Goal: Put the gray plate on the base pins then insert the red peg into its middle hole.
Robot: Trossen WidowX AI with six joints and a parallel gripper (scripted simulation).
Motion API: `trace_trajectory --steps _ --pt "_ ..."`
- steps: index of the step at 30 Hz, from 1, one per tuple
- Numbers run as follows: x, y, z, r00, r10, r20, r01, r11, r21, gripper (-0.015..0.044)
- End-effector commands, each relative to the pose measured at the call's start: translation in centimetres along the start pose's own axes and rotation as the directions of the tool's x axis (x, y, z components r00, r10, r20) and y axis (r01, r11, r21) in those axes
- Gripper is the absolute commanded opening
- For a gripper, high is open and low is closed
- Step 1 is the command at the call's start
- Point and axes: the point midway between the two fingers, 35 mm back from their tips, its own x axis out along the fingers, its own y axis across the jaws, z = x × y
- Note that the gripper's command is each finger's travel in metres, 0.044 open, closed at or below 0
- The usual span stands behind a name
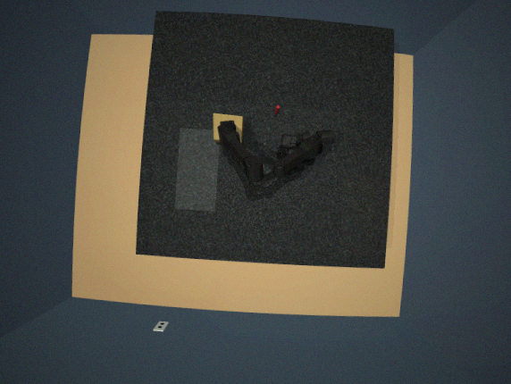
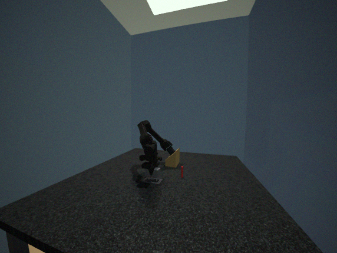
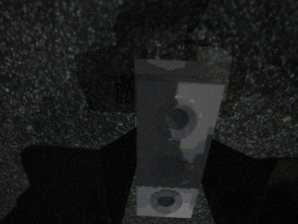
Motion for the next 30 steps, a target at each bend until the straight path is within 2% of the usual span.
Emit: trace_trajectory --steps 1,19,27,30 --pt "0.6 -0.2 0.1 1.0 -0.004 0.005 0.004 1.0 -0.007 0.0" --pt "3.0 -0.2 0.1 1.0 -0.004 0.006 0.004 1.0 -0.007 0.0" --pt "2.6 -0.1 0.1 1.0 -0.002 0.002 0.002 1.0 -0.001 0.0" --pt "2.6 -0.1 0.1 1.0 -0.002 0.002 0.002 1.0 -0.001 0.0079"
